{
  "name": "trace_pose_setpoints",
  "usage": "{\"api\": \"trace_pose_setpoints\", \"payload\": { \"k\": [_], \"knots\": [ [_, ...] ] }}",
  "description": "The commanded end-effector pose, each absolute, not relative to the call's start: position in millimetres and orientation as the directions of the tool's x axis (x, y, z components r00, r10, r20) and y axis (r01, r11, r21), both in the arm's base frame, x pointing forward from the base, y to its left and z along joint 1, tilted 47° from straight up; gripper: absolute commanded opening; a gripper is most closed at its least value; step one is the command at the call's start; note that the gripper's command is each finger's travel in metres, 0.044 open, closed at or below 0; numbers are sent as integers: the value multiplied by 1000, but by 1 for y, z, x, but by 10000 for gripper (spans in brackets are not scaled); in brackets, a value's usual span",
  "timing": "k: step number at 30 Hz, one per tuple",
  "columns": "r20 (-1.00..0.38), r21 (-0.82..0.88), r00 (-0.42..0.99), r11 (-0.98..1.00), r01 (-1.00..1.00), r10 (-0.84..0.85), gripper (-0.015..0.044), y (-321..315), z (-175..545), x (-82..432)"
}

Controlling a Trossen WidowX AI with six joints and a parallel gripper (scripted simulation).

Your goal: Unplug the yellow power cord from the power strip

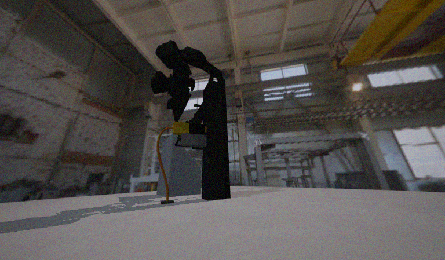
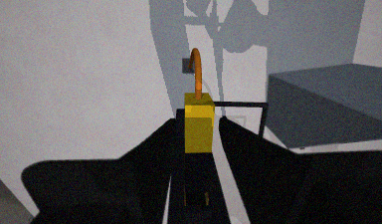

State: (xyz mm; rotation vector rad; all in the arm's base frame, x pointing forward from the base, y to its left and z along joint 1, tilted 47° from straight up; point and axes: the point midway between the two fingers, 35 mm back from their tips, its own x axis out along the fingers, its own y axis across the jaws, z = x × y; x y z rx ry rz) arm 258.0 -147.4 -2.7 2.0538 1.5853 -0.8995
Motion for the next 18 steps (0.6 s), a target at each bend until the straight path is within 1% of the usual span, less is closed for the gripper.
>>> {"api": "trace_pose_setpoints", "payload": {
  "k": [1, 18],
  "knots": [
    [-688, -83, 152, -286, 955, 710, 160, -140, 3, 257],
    [-687, -83, 152, -285, 955, 710, 160, -131, -5, 259]
  ]
}}
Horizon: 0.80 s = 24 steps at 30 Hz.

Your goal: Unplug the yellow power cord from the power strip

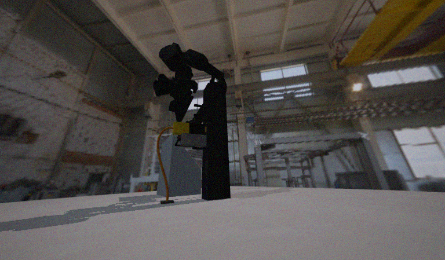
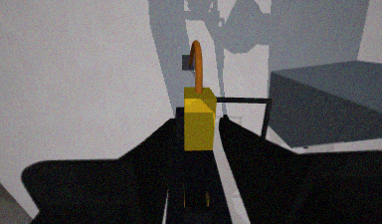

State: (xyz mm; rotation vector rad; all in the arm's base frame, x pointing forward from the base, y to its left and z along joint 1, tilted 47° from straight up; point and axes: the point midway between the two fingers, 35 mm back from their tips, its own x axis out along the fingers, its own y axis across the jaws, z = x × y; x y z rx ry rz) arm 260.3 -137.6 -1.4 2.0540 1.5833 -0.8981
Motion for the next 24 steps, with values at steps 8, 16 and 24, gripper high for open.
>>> {"api": "trace_pose_setpoints", "payload": {
  "k": [8, 16, 24],
  "knots": [
    [-687, -83, 152, -285, 955, 710, 160, -131, -5, 259],
    [-692, -76, 152, -281, 957, 705, 15, -133, -4, 260],
    [-692, -76, 152, -281, 957, 705, 0, -133, -4, 260]
  ]
}}
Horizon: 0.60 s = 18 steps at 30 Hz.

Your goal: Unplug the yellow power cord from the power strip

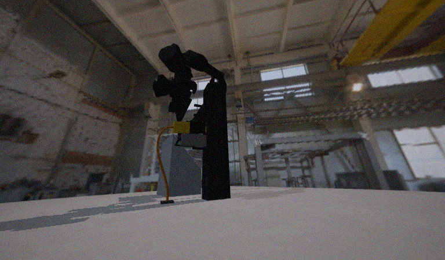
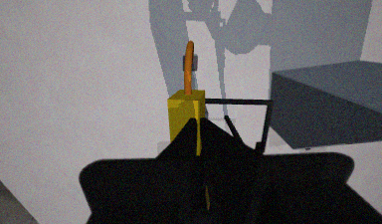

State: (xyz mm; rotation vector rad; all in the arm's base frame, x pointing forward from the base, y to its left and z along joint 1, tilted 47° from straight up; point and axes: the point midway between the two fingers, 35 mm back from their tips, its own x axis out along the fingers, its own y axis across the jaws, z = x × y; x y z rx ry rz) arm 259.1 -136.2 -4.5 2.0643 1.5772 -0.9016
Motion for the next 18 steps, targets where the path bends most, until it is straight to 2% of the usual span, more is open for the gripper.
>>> {"api": "trace_pose_setpoints", "payload": {
  "k": [1, 18],
  "knots": [
    [-692, -76, 152, -281, 957, 705, 0, -133, -4, 260],
    [-694, -78, 152, -283, 956, 704, 0, -148, -18, 257]
  ]
}}
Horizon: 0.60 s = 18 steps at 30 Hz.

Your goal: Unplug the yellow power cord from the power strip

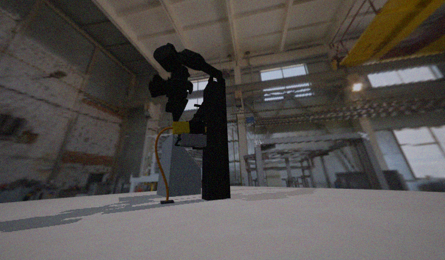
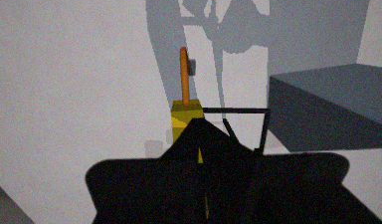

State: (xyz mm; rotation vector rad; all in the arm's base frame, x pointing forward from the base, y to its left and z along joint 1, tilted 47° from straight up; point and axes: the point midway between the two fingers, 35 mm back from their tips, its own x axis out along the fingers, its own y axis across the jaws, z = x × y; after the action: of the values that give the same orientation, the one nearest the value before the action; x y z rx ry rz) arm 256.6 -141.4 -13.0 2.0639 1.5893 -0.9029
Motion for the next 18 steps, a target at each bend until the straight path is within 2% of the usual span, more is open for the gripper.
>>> {"api": "trace_pose_setpoints", "payload": {
  "k": [1, 18],
  "knots": [
    [-694, -78, 152, -283, 956, 704, 0, -149, -19, 256],
    [-694, -80, 152, -285, 955, 704, 0, -169, -37, 249]
  ]
}}
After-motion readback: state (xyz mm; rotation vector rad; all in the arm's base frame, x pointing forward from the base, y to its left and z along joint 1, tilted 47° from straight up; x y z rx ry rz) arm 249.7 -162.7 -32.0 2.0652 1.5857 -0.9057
